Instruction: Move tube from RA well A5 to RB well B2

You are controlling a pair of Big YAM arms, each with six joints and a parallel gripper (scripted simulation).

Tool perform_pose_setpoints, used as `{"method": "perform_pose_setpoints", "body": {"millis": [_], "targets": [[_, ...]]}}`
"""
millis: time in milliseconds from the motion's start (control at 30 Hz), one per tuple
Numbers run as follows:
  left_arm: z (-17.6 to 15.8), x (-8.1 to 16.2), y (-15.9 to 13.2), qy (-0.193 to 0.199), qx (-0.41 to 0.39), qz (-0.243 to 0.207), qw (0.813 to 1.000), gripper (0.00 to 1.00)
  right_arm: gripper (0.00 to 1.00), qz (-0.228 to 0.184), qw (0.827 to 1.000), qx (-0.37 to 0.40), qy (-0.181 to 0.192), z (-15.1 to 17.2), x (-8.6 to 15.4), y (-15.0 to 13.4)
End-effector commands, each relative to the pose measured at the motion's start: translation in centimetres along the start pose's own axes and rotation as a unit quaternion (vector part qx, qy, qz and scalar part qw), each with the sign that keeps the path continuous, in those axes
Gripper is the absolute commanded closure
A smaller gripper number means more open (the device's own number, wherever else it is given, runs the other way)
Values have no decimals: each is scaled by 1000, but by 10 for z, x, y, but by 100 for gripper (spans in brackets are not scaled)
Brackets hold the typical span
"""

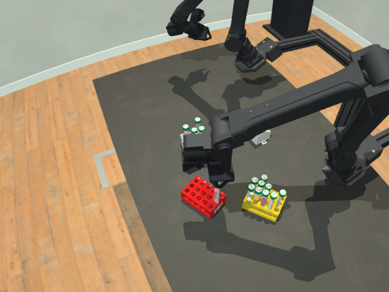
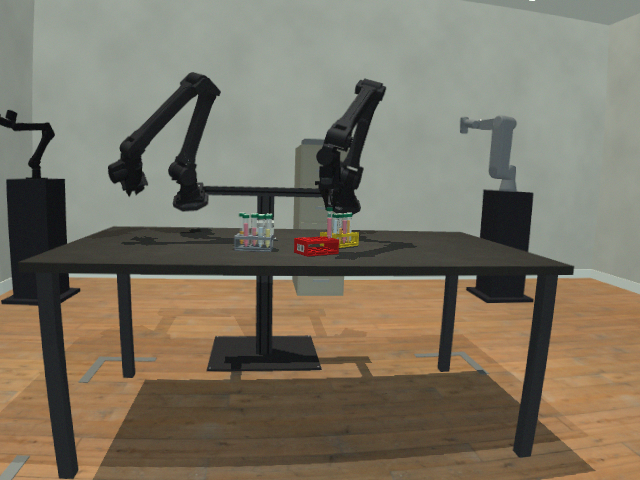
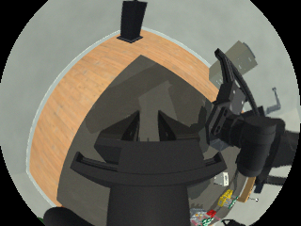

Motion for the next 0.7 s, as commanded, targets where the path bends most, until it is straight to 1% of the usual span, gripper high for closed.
{"method": "perform_pose_setpoints", "body": {"millis": [0,200,233,400,500,633,667], "targets": [[4,-7,-1,1,2,1,1000,100,70,1,1000,-5,8,6,5,2],[3,-11,-1,1,1,3,1000,100,70,1,1000,-5,8,6,5,2],[4,-3,1,0,4,-7,1000,100,70,1,1000,-5,8,6,5,2],[4,-14,-1,1,1,4,1000,100,70,1,1000,-5,8,6,5,2],[4,-15,-1,1,2,3,1000,100,70,1,1000,-5,8,6,5,2],[5,-13,-1,1,4,-1,1000,100,70,1,1000,-5,8,6,5,2],[2,-3,8,-2,3,-12,1000,100,70,1,1000,-5,8,6,5,2]]}}
Point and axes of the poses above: on each arm, the point where the finger pads meet when closed, its own x axis back along the fingers, its own z axis across the jaws, y = z × x, the point moved 4 cm from there along x, back along the fingers, and after that the axes turned 3 degrees about x, right-handed, at the moved point
